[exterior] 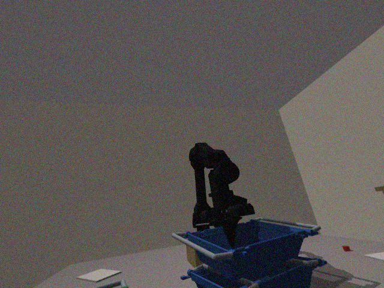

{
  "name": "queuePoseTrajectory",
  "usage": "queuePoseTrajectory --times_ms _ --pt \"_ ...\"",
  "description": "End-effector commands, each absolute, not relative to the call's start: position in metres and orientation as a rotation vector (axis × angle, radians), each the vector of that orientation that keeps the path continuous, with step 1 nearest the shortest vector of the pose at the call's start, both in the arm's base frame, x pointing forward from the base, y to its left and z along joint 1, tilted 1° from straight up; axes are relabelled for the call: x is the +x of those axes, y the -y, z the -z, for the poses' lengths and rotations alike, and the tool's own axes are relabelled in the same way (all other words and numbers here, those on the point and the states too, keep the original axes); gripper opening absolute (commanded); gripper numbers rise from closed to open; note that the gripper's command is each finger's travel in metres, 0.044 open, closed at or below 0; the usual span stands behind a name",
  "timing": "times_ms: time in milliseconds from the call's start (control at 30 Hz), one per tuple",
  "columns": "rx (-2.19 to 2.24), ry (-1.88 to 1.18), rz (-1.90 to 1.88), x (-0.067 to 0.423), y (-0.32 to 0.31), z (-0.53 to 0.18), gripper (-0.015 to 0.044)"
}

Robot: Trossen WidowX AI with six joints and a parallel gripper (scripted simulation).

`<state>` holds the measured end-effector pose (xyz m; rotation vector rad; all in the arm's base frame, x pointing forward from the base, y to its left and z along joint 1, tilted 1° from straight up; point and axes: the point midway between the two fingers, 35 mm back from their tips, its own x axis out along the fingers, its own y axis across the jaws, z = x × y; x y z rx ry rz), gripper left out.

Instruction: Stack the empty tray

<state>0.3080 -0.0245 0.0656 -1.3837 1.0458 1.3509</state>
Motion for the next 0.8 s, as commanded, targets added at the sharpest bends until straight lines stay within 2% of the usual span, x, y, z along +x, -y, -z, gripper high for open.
queuePoseTrajectory --times_ms 0,767 --pt "-1.377 -1.064 -1.372 0.304 0.025 -0.059 0.0" --pt "-1.376 -1.064 -1.373 0.303 0.025 -0.051 0.0"
